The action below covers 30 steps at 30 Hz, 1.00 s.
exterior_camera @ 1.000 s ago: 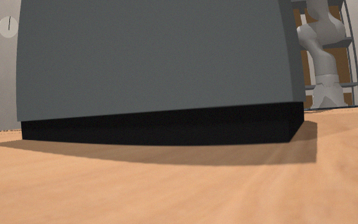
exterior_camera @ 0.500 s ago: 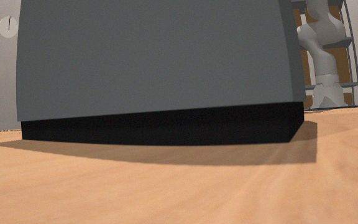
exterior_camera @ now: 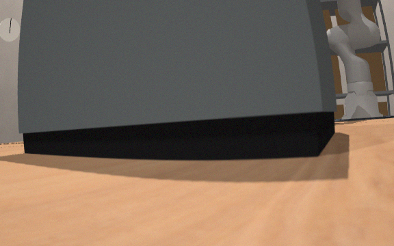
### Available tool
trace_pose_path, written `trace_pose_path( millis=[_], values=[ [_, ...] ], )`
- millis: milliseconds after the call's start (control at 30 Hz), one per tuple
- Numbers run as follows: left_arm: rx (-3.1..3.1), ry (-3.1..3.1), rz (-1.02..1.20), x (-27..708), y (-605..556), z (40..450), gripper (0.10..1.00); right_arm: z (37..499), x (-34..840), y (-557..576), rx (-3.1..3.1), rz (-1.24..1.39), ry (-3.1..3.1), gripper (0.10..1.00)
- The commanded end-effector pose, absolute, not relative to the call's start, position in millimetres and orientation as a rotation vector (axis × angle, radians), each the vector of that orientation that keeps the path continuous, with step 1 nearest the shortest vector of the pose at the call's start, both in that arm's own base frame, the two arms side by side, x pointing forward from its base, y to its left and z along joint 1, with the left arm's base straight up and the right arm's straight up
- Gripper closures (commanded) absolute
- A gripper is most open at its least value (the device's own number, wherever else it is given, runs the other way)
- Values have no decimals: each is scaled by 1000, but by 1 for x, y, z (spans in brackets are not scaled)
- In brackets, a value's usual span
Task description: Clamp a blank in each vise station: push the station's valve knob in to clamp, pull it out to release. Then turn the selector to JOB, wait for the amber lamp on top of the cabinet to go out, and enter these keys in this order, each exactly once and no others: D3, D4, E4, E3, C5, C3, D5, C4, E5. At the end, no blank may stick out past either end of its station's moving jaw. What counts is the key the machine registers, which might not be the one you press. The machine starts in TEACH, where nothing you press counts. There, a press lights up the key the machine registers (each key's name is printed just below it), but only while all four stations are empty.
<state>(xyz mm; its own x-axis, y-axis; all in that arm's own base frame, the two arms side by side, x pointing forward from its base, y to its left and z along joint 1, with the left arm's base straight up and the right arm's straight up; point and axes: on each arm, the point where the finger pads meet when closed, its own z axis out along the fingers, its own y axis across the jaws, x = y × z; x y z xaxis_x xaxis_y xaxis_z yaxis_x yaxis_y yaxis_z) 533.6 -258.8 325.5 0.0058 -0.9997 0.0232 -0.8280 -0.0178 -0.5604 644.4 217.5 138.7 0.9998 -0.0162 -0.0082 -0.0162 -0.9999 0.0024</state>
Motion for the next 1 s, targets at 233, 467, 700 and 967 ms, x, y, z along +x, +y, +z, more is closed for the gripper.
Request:
trace_pose_path(
  millis=[233, 467, 700, 967],
  values=[
    [-1902, 1877, -600, 534, -259, 326, 98, 138, 647, 218, 3142, 0, -19, 999],
    [-1902, 1877, -600, 534, -259, 326, 98, 137, 647, 218, 3142, 0, -19, 999],
    [-1902, 1877, -600, 534, -259, 326, 98, 135, 647, 218, 3142, 0, -19, 999],
    [-1902, 1877, -600, 534, -259, 326, 98, 134, 647, 218, 3142, 0, -19, 999]
  ],
)
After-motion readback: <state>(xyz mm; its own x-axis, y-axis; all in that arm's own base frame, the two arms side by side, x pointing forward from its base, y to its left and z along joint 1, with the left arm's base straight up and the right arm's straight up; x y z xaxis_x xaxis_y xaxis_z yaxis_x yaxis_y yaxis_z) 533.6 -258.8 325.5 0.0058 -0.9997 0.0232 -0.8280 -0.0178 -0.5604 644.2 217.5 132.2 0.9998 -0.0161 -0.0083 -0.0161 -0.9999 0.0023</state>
